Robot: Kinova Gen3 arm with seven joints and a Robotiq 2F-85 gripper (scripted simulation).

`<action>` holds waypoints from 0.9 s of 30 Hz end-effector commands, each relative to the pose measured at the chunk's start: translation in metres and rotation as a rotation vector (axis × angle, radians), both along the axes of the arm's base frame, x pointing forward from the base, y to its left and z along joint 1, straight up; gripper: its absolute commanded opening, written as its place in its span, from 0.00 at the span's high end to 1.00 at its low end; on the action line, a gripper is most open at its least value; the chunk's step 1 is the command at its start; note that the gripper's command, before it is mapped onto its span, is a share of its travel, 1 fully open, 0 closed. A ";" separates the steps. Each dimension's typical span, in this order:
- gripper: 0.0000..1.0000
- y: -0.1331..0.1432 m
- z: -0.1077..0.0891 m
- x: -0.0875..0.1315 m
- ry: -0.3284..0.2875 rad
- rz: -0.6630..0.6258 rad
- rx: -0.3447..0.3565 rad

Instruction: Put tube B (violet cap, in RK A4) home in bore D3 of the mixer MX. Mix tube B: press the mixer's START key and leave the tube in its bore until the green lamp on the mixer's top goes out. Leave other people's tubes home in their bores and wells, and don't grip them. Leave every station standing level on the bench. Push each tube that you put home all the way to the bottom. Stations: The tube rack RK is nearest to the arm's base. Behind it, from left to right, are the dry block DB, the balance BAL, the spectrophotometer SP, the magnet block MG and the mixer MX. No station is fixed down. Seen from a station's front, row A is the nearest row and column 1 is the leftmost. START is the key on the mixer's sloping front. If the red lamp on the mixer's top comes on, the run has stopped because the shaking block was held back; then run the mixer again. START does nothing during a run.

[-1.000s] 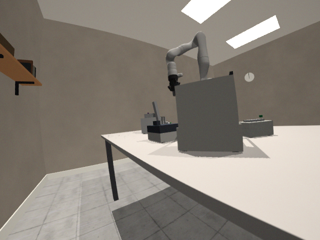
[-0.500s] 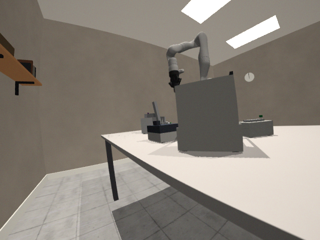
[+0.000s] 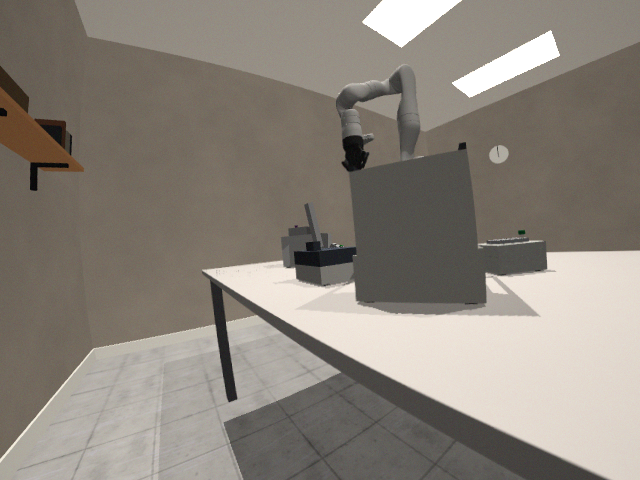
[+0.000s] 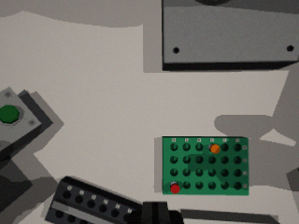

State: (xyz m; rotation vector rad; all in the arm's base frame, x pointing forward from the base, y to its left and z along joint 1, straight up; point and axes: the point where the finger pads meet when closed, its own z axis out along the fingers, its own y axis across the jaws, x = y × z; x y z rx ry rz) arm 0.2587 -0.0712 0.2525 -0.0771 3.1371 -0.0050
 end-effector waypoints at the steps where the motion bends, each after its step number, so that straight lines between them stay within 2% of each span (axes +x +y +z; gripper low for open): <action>1: 0.90 0.011 0.000 0.003 -0.001 0.000 -0.001; 27: 0.90 0.083 0.000 0.017 -0.001 0.000 -0.001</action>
